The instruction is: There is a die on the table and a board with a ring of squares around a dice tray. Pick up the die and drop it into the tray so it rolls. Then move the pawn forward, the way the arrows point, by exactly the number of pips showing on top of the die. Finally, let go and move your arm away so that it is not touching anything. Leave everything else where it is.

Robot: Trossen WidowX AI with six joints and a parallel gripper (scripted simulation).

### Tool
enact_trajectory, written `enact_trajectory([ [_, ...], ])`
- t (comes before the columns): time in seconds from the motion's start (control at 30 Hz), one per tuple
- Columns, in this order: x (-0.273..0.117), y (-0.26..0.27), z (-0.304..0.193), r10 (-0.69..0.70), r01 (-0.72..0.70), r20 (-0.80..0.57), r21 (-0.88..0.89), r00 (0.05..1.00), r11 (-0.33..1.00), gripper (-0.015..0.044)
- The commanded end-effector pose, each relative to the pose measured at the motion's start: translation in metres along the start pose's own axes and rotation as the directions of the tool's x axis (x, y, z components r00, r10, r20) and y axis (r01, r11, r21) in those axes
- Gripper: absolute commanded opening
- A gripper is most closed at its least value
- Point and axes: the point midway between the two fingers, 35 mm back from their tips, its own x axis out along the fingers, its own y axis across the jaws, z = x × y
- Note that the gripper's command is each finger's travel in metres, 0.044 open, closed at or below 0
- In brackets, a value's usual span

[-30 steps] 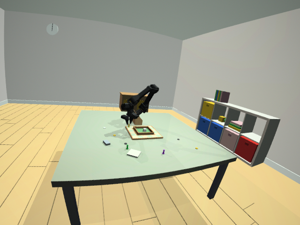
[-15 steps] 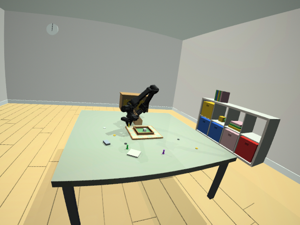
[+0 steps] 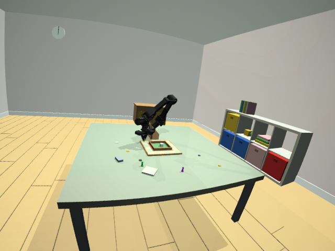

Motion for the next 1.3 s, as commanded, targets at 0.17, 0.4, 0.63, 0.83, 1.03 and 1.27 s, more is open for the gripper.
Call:
enact_trajectory([
  [0.17, -0.055, -0.008, 0.002, -0.013, 0.013, -0.004, -0.003, 1.0, 1.0, 0.0],
  [0.4, -0.107, -0.001, 0.001, -0.011, 0.011, -0.004, -0.002, 1.0, 1.0, 0.0],
  [0.63, -0.125, 0.004, 0.0, -0.009, 0.009, -0.003, -0.002, 1.0, 1.0, 0.0],
  [0.83, -0.118, -0.01, 0.014, -0.017, 0.017, -0.007, -0.001, 1.0, 1.0, 0.0],
  [1.03, -0.104, -0.031, 0.04, -0.025, 0.025, -0.009, 0.0, 1.0, 1.0, 0.0],
  [1.27, -0.082, -0.052, 0.073, -0.025, 0.025, -0.005, -0.003, 1.0, 1.0, 0.0],
])
